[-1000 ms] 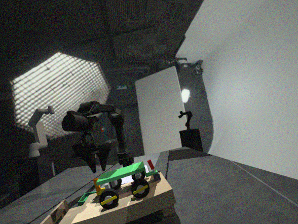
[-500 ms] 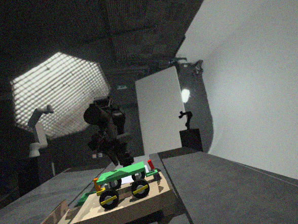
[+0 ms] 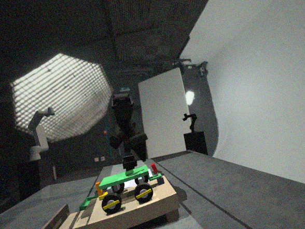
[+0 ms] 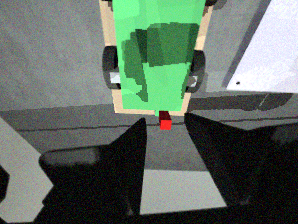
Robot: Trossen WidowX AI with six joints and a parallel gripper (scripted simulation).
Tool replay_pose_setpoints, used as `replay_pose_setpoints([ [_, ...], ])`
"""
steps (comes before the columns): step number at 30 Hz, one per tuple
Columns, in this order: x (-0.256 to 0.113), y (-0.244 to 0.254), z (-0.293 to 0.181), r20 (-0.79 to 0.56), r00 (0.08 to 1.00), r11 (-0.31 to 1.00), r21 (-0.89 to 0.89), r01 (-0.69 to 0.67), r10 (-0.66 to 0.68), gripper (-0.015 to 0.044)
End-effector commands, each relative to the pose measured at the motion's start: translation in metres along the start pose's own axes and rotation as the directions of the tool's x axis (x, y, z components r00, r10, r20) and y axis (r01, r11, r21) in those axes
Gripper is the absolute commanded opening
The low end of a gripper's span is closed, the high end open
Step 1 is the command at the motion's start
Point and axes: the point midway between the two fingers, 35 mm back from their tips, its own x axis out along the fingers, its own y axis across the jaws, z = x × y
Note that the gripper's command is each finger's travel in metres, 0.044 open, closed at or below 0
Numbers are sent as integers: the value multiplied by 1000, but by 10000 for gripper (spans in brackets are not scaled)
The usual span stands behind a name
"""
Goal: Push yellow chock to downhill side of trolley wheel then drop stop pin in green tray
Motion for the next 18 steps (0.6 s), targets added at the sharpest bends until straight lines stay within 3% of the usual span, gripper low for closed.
replay_pose_setpoints([
  [1,2,-2,-21,-25,999,990,142,23,-20,190],
  [18,12,-3,-24,-29,999,986,165,27,-23,190],
])
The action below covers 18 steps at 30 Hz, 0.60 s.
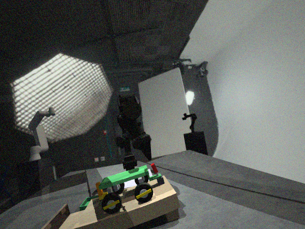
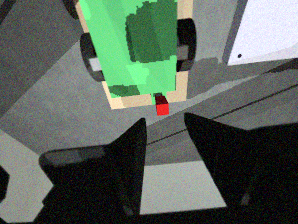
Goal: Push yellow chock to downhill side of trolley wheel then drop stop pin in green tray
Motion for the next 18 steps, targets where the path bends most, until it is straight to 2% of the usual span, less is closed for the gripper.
replay_pose_setpoints([
  [1,7,-1,0,-3,1000,1000,5,3,-3,190],
  [18,26,-1,-1,-4,1000,1000,5,3,-3,190],
])
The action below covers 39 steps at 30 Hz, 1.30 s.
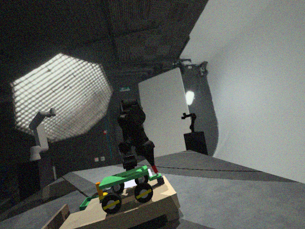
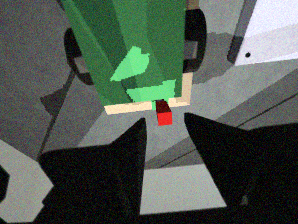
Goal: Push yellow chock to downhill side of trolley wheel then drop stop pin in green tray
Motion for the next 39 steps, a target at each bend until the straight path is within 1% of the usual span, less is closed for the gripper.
replay_pose_setpoints([
  [1,3,0,0,-2,1000,1000,3,1,-1,190],
  [29,41,0,0,-3,1000,1000,3,1,-1,190],
  [34,38,0,-1,-4,1000,1000,-1,-2,2,59],
  [39,38,0,-1,-4,1000,1000,-1,-2,2,25],
])
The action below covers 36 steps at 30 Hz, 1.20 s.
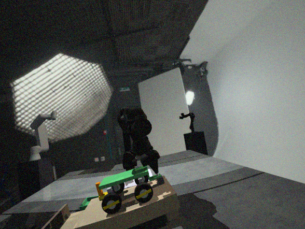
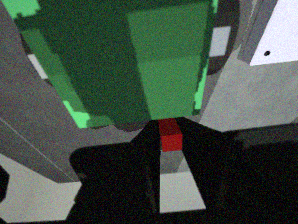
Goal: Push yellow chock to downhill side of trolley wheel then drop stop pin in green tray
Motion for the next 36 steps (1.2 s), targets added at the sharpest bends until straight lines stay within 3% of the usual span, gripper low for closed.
replay_pose_setpoints([
  [1,0,0,0,0,1000,1000,-1,-2,2,19],
  [36,-23,-1,-2,2,1000,1000,4,1,-1,0],
])
